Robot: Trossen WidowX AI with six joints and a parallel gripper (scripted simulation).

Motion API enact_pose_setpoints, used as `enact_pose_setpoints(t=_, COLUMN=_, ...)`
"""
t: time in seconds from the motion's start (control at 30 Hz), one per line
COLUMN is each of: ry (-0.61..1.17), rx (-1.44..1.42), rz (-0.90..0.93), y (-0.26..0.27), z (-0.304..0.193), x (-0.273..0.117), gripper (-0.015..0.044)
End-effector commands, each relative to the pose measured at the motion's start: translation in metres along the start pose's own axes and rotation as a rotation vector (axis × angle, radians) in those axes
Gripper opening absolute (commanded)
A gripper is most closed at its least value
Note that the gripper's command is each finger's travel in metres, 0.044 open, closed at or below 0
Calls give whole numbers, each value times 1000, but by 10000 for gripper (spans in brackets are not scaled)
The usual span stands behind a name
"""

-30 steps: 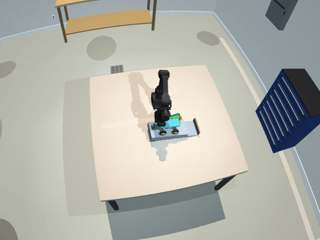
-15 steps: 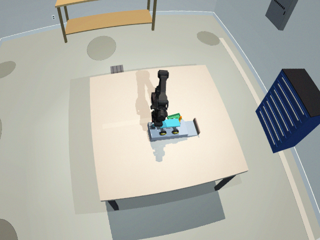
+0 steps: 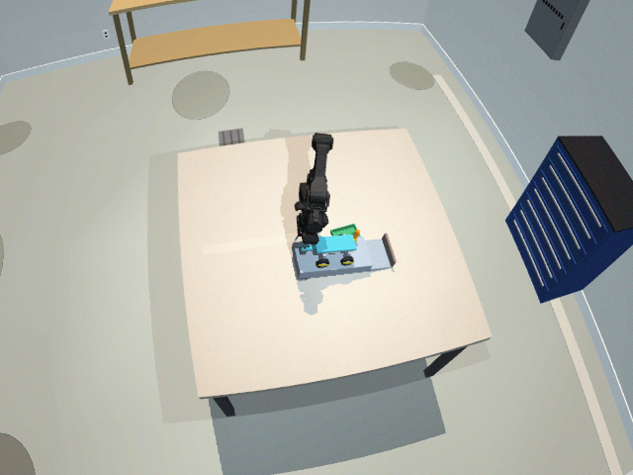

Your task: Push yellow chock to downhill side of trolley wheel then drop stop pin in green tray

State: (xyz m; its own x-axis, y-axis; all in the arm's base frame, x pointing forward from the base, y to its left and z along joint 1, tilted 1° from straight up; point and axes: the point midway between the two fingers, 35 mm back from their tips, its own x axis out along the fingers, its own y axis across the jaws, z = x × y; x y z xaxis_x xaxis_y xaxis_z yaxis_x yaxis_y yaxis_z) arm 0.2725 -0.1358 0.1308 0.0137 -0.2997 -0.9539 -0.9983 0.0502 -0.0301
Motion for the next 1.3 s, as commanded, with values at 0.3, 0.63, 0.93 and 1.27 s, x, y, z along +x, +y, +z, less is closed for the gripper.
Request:
enact_pose_setpoints(t=0.3, ry=0, rx=-1, rz=-4, y=46, z=-2, x=0, gripper=0)
enact_pose_setpoints(t=0.63, ry=-1, rx=-1, rz=-4, y=52, z=6, x=-1, gripper=0)
enact_pose_setpoints(t=0.93, ry=-4, rx=-1, rz=-4, y=51, z=39, x=-3, gripper=0)
enact_pose_setpoints(t=1.27, ry=-7, rx=-1, rz=-4, y=49, z=74, x=-8, gripper=0)
